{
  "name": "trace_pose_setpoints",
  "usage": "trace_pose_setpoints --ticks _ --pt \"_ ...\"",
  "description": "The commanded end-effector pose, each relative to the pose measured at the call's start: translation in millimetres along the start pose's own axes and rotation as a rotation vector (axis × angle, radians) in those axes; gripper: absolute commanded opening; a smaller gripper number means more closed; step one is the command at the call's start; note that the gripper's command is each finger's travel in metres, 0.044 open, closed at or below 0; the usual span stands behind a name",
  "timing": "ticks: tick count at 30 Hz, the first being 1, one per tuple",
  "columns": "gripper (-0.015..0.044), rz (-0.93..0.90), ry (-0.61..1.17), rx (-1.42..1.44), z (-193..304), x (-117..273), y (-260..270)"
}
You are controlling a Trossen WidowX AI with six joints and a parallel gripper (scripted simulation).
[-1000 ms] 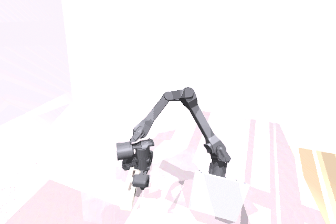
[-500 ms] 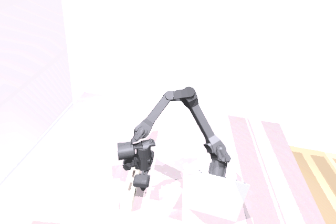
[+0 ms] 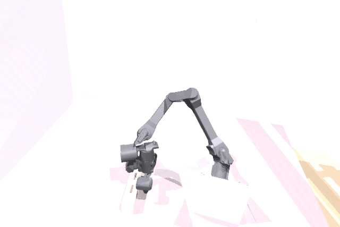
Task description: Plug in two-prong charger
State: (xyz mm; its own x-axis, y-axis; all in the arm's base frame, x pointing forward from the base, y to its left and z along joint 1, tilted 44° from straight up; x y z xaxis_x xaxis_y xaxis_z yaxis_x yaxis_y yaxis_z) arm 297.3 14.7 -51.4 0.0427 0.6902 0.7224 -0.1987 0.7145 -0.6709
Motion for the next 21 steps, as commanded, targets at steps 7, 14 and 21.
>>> trace_pose_setpoints --ticks 7,14,21 --pt "0.0440 0.007 -0.008 -0.008 3.1 -0.3 -0.2" --pt "0.0440 0.007 -0.009 -0.009 6.4 -0.5 0.2" --pt "0.0440 0.007 -0.009 -0.009 13.9 -1.0 1.1"
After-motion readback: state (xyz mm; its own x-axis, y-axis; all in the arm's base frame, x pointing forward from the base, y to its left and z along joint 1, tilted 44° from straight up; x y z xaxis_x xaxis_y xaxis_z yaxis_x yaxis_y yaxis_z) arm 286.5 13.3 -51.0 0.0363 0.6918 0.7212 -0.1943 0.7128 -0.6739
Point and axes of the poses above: the point midway between the two fingers, 35 mm back from their tips, its own x axis back along the fingers, its own y axis across the jaws, z = x × y, the point moved 2 cm from there along x, back along the fingers, and after that the axes turned 3 degrees about x, right-handed, at the moved point
